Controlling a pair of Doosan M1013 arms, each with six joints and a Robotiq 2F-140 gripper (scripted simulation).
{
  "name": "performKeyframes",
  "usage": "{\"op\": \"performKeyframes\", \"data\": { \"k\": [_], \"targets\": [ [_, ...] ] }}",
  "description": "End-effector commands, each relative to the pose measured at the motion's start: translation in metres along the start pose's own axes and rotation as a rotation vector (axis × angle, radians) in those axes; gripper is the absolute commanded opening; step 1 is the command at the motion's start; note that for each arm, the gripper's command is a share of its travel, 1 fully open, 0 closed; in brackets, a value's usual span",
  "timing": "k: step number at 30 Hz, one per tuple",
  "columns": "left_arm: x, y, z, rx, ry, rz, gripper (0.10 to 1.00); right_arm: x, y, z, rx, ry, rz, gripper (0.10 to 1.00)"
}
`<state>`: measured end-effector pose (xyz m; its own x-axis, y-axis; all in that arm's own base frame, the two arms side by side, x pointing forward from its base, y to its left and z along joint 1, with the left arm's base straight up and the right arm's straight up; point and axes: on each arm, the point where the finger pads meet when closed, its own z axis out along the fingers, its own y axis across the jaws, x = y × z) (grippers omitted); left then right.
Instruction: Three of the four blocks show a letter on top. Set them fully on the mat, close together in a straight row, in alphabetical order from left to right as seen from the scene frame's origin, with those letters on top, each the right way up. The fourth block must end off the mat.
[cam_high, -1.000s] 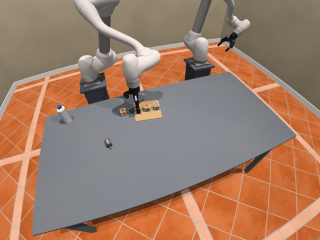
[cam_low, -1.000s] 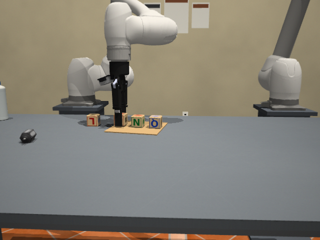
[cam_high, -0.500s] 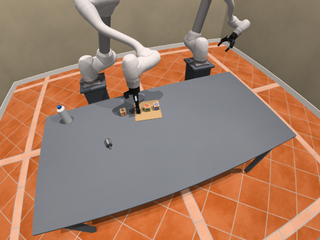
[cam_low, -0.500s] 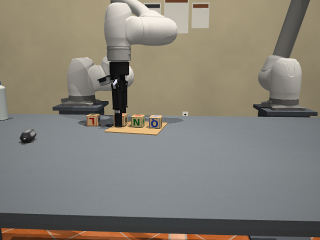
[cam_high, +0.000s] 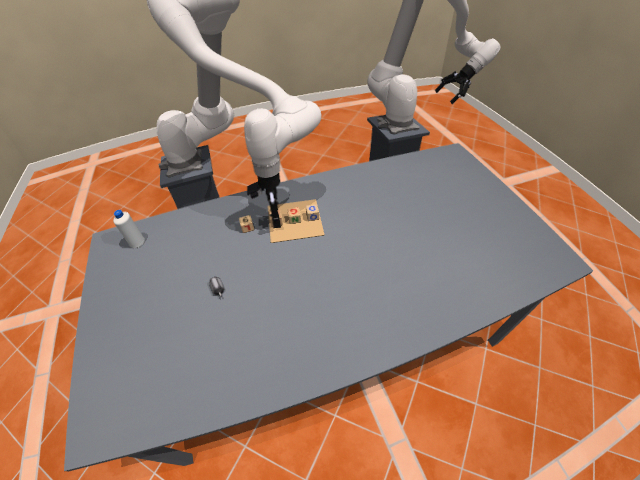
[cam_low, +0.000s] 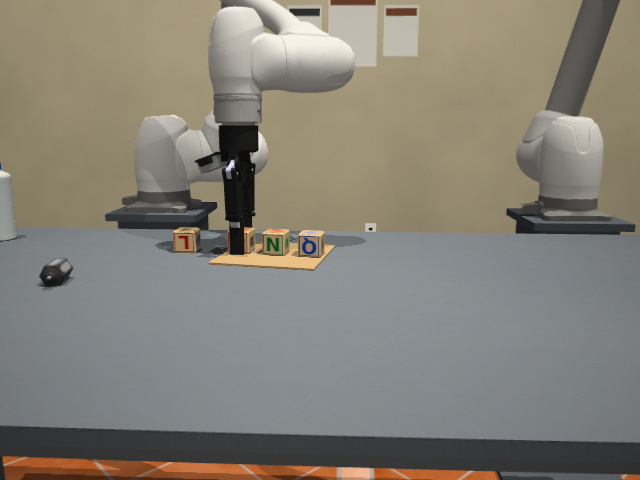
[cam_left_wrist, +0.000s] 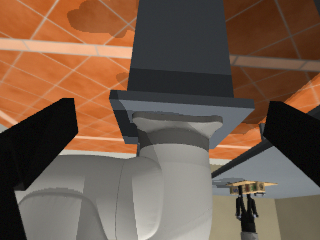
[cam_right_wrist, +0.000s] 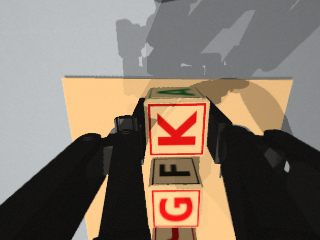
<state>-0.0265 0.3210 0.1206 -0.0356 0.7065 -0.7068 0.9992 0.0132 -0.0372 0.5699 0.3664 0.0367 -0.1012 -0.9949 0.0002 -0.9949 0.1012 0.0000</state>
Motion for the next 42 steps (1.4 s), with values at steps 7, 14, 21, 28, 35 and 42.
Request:
{"op": "performKeyframes", "data": {
  "k": [7, 14, 21, 28, 35, 42],
  "targets": [
    [0.0000, -0.0001, -0.0005, 0.000, 0.001, 0.000, 1.000, -0.0003, -0.0003, -0.0007, 0.001, -0.001, 0.000, 0.330],
    [0.0000, -0.0001, -0.0005, 0.000, 0.001, 0.000, 1.000, -0.0003, -0.0003, -0.0007, 0.001, -0.001, 0.000, 0.330],
    [0.0000, -0.0001, -0.0005, 0.000, 0.001, 0.000, 1.000, -0.0003, -0.0003, -0.0007, 0.001, -0.001, 0.000, 0.330],
    [0.0000, -0.0001, -0.0005, 0.000, 0.001, 0.000, 1.000, -0.0003, -0.0003, -0.0007, 0.001, -0.001, 0.000, 0.330],
    [0.0000, -0.0001, -0.0005, 0.000, 0.001, 0.000, 1.000, -0.0003, -0.0003, -0.0007, 0.001, -0.001, 0.000, 0.351],
    [0.0000, -0.0001, -0.0005, 0.000, 0.001, 0.000, 1.000, -0.0003, -0.0003, -0.0007, 0.001, -0.001, 0.000, 0.417]
  ]
}}
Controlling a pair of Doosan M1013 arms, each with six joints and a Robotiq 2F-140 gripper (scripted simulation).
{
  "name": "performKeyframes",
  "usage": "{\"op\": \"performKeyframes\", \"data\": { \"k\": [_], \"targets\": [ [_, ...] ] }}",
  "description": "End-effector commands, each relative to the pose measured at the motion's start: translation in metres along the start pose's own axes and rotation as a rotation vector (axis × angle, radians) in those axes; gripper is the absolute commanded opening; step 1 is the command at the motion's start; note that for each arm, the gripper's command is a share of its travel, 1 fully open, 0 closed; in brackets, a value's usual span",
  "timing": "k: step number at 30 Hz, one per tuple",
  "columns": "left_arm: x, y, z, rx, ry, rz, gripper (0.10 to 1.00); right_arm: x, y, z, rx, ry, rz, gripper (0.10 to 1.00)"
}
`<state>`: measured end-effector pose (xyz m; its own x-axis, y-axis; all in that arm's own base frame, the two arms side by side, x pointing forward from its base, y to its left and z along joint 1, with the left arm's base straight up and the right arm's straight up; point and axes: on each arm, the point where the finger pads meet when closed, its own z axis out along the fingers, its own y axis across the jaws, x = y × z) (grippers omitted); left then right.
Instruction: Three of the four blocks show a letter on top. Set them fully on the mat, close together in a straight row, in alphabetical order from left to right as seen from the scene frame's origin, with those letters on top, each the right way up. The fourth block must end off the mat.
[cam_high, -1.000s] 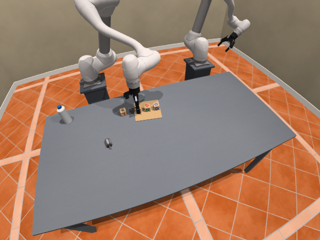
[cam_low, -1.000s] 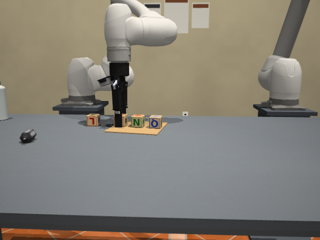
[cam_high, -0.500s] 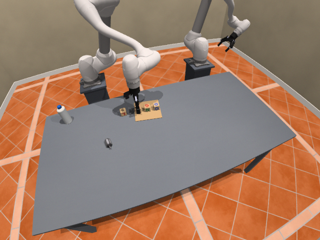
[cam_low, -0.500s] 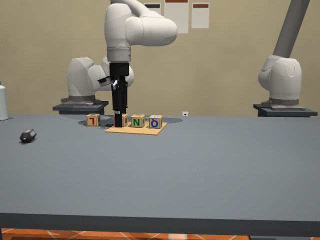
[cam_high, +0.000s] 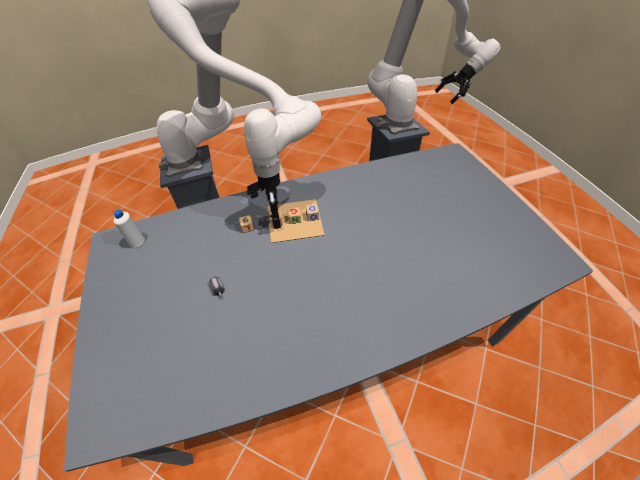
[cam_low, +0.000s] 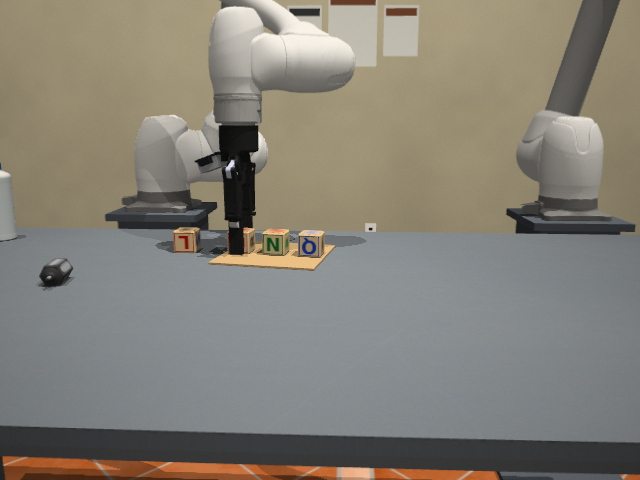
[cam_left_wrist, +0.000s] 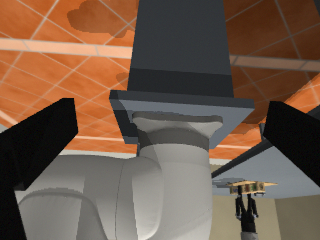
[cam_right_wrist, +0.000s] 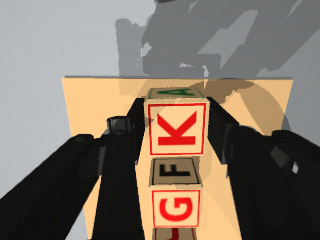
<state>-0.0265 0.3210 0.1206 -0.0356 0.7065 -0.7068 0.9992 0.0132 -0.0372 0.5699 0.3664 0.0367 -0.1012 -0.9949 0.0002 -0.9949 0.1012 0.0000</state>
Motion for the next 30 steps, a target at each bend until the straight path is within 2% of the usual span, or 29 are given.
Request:
{"op": "performKeyframes", "data": {
  "k": [1, 21, 30],
  "targets": [
    [0.000, 0.000, 0.000, 0.000, 0.001, 0.000, 1.000, 0.000, 0.000, -0.001, 0.001, -0.001, 0.000, 0.417],
    [0.000, 0.000, 0.000, 0.000, 0.001, 0.000, 1.000, 0.000, 0.000, -0.006, 0.001, -0.001, 0.000, 0.439],
    [0.000, 0.000, 0.000, 0.000, 0.001, 0.000, 1.000, 0.000, 0.000, -0.044, 0.001, -0.001, 0.000, 0.439]
  ]
}}
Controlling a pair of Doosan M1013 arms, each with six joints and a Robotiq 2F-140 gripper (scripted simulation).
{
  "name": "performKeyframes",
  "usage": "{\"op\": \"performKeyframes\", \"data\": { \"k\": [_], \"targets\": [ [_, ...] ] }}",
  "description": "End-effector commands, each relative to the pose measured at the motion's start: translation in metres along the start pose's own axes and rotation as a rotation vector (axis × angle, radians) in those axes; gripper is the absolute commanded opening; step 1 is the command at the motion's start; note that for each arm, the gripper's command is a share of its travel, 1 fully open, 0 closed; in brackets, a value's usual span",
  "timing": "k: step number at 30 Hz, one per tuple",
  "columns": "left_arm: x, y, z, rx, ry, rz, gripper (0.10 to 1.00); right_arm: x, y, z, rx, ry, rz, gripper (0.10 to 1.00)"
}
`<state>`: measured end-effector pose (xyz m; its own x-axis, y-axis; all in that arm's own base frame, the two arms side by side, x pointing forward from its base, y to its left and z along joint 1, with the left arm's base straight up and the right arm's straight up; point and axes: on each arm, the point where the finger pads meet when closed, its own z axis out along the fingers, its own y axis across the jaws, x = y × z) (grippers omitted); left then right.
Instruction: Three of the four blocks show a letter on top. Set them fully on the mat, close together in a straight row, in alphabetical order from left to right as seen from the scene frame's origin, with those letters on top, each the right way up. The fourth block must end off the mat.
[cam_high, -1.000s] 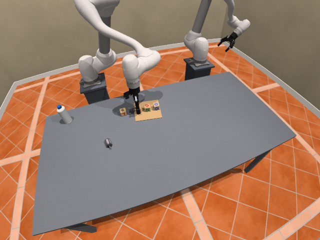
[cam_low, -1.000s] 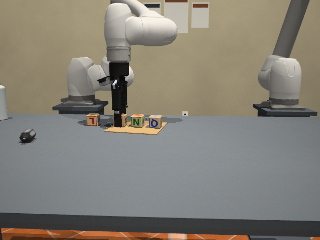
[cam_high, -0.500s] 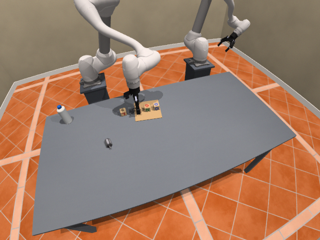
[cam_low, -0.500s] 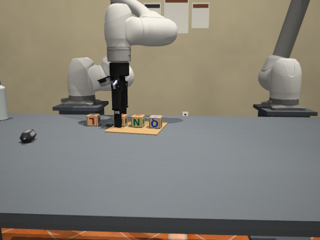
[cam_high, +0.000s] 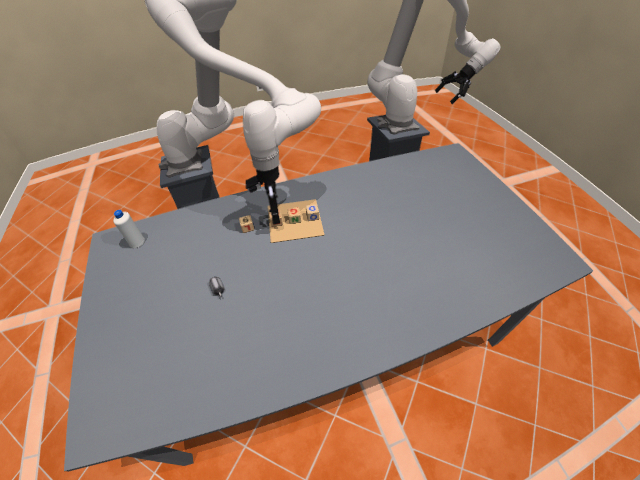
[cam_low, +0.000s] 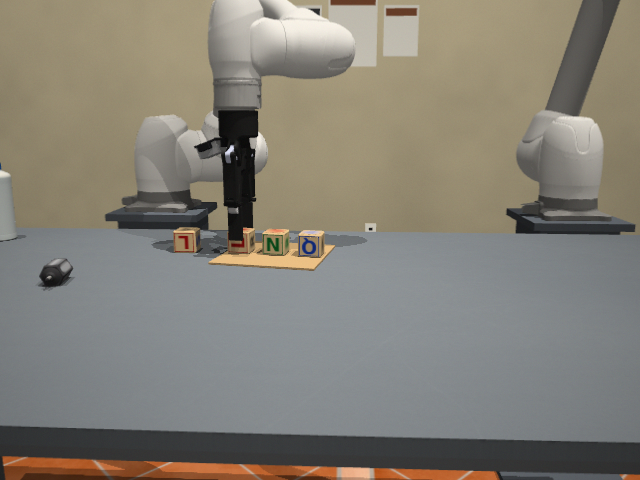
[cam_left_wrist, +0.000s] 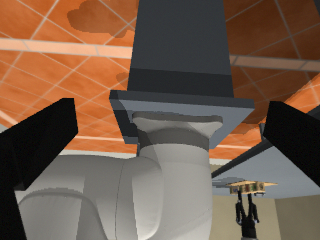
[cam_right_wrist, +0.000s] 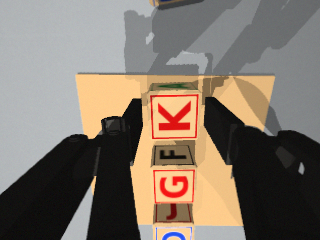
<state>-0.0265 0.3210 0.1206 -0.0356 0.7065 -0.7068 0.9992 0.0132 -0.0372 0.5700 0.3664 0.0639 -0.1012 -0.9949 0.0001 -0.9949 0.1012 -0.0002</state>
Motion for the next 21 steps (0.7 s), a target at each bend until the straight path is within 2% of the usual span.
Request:
{"op": "performKeyframes", "data": {
  "k": [1, 6, 17, 18, 21],
  "targets": [
    [0.000, 0.000, 0.000, 0.000, 0.001, 0.000, 1.000, 0.000, 0.000, -0.022, 0.001, -0.001, 0.000, 0.439],
    [0.000, 0.000, 0.000, 0.000, 0.001, 0.000, 1.000, 0.000, 0.000, -0.048, 0.001, -0.001, 0.000, 0.439],
    [0.000, 0.000, 0.000, 0.000, 0.001, 0.000, 1.000, 0.000, 0.000, -0.064, 0.001, -0.001, 0.000, 0.439],
    [0.000, 0.000, 0.000, 0.000, 0.001, 0.000, 1.000, 0.000, 0.000, -0.064, 0.001, -0.001, 0.000, 1.000],
    [0.000, 0.000, 0.000, 0.000, 0.001, 0.000, 1.000, 0.000, 0.000, -0.064, 0.001, -0.001, 0.000, 1.000]
  ]
}}
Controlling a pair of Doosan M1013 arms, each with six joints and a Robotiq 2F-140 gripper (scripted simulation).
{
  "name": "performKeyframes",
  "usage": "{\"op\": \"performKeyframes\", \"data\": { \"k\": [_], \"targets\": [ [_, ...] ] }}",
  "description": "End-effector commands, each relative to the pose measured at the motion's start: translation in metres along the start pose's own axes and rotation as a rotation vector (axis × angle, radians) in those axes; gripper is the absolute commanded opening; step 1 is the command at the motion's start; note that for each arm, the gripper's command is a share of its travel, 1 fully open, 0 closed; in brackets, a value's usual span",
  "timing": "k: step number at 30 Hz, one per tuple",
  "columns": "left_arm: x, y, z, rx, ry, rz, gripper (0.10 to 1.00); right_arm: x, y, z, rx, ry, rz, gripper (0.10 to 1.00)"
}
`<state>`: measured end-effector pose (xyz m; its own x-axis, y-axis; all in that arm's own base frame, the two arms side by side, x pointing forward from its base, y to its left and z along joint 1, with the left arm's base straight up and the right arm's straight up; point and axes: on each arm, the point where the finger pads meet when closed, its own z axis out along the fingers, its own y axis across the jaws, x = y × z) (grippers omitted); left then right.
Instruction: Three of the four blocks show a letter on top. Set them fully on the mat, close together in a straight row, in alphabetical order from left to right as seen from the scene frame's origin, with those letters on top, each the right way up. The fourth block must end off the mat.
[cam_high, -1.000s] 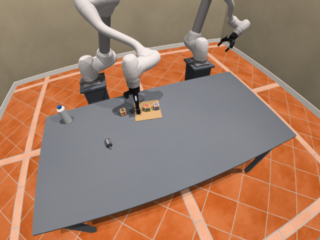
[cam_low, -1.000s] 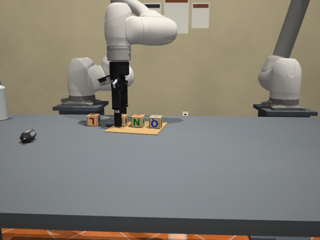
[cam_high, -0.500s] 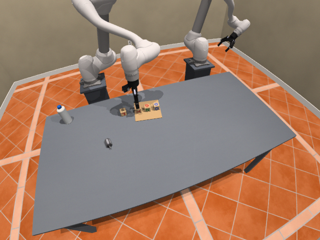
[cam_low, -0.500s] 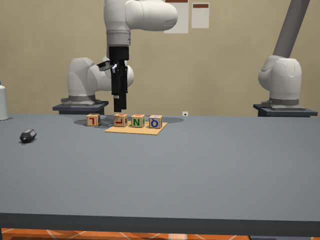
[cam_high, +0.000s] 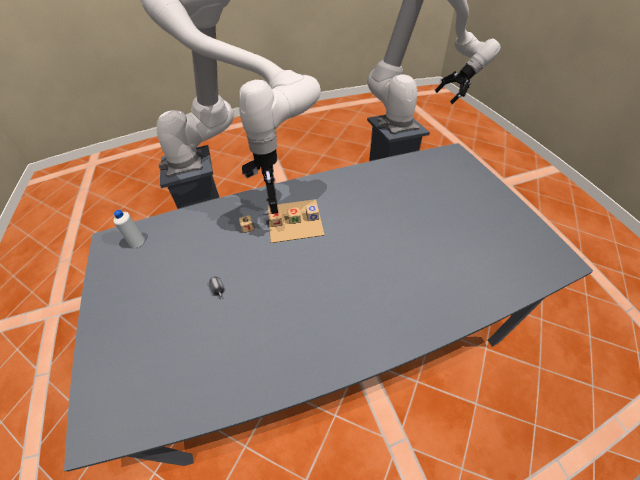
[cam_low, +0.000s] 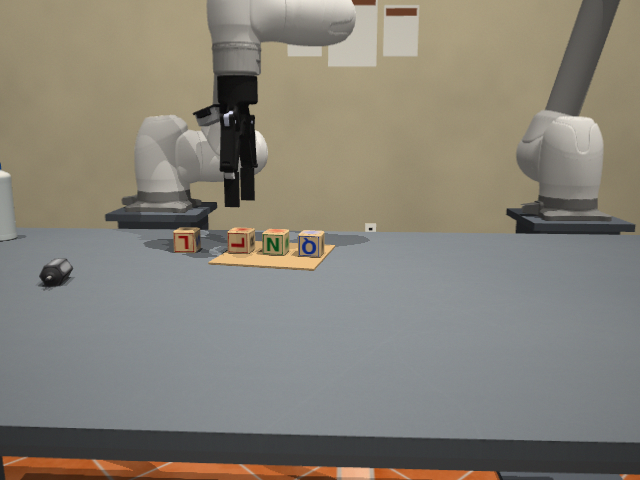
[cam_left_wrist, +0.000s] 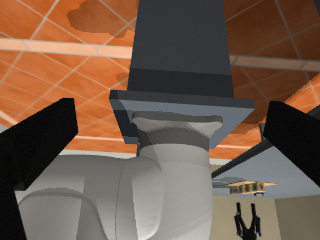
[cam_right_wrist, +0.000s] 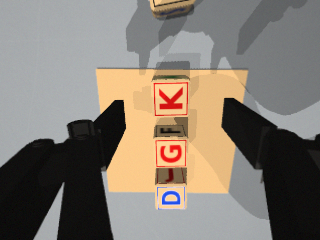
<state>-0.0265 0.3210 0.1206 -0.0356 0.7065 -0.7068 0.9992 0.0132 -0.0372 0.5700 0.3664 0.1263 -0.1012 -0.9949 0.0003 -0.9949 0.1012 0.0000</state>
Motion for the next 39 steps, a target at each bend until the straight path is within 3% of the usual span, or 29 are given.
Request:
{"op": "performKeyframes", "data": {
  "k": [1, 23, 39],
  "targets": [
    [0.000, 0.000, 0.000, 0.000, 0.001, 0.000, 1.000, 0.000, 0.000, -0.001, 0.001, -0.001, 0.000, 1.000],
    [0.000, 0.000, 0.000, 0.000, 0.001, 0.000, 1.000, 0.000, 0.000, -0.004, 0.001, -0.001, 0.000, 1.000],
    [0.000, 0.000, 0.000, 0.000, 0.001, 0.000, 1.000, 0.000, 0.000, -0.055, 0.001, -0.001, 0.000, 1.000]
  ]
}}
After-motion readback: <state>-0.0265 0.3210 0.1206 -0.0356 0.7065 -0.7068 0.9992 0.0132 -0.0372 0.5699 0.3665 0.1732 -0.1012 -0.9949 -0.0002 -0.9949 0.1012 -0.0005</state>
